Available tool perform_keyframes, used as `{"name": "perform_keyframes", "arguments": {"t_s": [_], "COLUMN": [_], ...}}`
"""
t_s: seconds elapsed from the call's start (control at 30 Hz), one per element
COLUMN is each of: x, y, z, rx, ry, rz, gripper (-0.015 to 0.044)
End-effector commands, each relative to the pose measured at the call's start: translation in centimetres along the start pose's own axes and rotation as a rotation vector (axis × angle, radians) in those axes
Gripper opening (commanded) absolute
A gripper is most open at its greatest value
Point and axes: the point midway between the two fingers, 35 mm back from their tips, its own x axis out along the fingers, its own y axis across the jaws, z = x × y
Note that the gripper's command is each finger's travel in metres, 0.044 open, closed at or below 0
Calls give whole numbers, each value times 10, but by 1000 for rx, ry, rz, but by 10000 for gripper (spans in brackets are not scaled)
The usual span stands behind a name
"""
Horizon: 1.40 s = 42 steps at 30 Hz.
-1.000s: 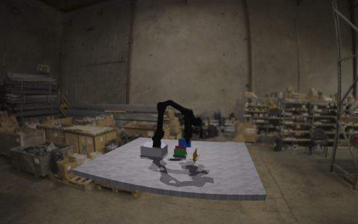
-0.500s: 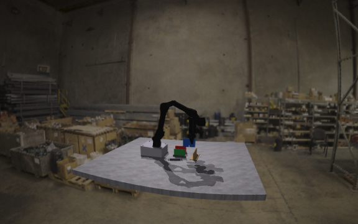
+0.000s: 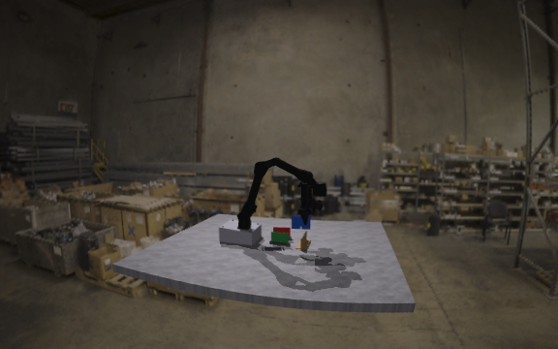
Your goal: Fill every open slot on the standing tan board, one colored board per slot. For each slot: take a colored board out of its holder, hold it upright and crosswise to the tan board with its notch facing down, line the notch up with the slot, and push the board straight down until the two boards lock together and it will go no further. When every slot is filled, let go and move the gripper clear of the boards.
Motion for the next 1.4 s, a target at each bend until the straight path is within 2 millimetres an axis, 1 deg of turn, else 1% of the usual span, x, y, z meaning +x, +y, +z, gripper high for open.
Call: {"name": "perform_keyframes", "arguments": {"t_s": [0.0, 0.13, 0.53, 1.37], "x": [1, 3, 33, 45], "y": [7, 8, 8, 8], "z": [9, 10, 10, 10], "rx": [23, 26, 26, 26], "ry": [1, 0, 0, 0], "rz": [-4, -4, -4, -4], "gripper": [0, 0, 0, 0]}}
